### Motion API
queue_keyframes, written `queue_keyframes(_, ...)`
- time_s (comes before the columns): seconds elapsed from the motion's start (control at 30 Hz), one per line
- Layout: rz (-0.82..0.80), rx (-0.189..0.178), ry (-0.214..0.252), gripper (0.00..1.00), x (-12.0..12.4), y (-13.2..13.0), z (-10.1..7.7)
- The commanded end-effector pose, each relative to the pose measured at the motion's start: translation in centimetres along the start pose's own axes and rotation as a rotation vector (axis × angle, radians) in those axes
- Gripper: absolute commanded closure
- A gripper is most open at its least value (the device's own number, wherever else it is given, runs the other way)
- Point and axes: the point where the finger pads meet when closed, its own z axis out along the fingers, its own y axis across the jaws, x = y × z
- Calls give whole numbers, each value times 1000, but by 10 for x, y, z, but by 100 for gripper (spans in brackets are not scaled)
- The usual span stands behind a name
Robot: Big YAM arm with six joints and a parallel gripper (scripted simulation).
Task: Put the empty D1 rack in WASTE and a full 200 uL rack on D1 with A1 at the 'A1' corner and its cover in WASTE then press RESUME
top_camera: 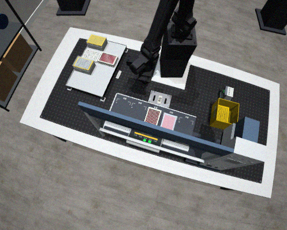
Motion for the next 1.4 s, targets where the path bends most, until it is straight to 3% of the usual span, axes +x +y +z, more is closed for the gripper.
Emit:
queue_keyframes(0.0, -23, 25, 17, 0, 7, -5, 6)
queue_keyframes(0.13, -23, 25, 17, 0, 7, -5, 6)
queue_keyframes(0.23, 78, 11, 7, 0, -19, -1, 4)
queue_keyframes(0.33, 77, 11, 7, 0, -24, -1, 4)
queue_keyframes(0.8, 64, 7, 5, 0, -96, -6, 4)
queue_keyframes(0.9, 64, 7, 4, 0, -97, -6, 4)
queue_keyframes(0.93, 44, 27, 26, 0, -80, -12, 7)
queue_keyframes(1.37, 45, 13, 11, 0, -89, -5, 6)
